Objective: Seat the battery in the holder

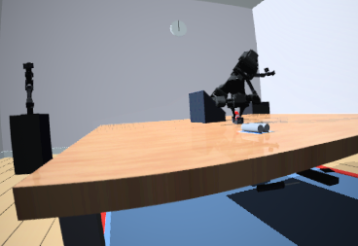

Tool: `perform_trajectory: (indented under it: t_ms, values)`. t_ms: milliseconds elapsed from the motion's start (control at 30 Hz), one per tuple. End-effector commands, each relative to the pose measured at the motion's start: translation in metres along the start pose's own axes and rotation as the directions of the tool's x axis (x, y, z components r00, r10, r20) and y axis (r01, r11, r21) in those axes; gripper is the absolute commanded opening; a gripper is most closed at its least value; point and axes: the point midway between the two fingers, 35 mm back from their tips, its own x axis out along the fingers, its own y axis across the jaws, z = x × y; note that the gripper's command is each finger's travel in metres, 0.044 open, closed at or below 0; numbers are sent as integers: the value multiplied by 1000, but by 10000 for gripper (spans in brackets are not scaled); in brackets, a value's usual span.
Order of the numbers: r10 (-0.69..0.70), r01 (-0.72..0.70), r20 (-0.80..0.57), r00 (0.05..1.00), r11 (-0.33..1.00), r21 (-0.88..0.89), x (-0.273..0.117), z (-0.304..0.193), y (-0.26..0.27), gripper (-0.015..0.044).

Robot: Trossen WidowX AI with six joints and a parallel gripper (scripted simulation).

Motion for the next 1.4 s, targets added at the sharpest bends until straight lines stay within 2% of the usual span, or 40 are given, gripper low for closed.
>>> perform_trajectory:
  t_ms: [0,1367]
  values:
    - [1,-1,15,1000,1000,0,-2,3,1,69]
    - [-25,27,183,983,1000,-11,6,3,-1,69]
